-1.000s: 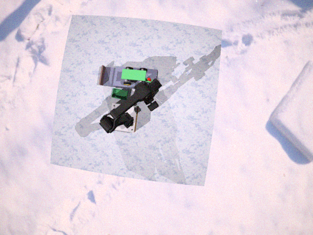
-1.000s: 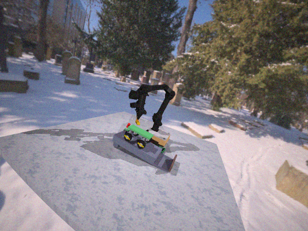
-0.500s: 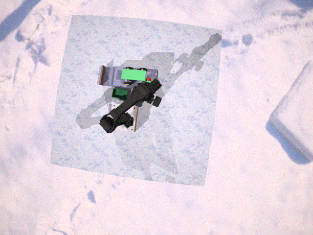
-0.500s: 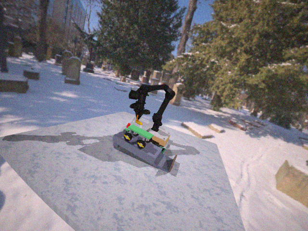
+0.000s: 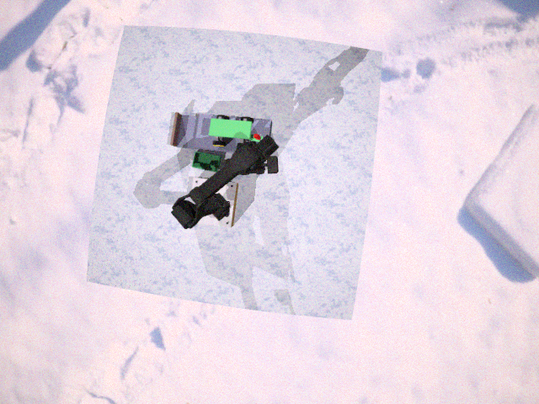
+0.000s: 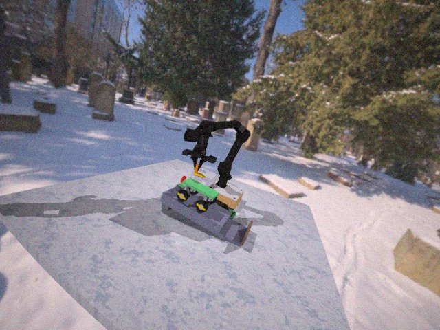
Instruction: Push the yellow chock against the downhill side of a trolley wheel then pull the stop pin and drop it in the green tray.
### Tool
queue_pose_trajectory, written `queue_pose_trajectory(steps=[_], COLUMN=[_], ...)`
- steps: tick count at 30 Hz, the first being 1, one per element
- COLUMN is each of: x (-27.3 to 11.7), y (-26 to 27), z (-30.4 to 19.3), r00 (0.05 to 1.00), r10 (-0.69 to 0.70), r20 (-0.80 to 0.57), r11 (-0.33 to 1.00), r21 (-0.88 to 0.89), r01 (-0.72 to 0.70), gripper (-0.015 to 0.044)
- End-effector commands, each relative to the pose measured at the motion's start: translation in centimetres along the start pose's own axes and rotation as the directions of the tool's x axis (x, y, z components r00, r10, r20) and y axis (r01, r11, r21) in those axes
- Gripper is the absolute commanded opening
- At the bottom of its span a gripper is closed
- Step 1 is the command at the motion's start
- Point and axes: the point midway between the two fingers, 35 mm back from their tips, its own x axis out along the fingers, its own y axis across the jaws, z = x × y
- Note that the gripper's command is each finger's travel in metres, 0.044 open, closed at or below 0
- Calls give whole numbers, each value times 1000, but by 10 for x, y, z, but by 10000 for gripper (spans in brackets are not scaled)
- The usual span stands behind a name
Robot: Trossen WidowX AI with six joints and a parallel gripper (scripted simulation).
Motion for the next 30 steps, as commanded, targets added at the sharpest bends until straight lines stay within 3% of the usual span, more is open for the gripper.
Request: queue_pose_trajectory(steps=[1,15,30], x=[0,0,0], y=[0,0,0], z=[0,0,0], r00=[1000,1000,1000], r10=[-1,-2,-3], r20=[-3,-3,-3], r11=[989,814,426], r21=[-145,-581,-905], r01=[1,0,-1], gripper=[0,0,0])
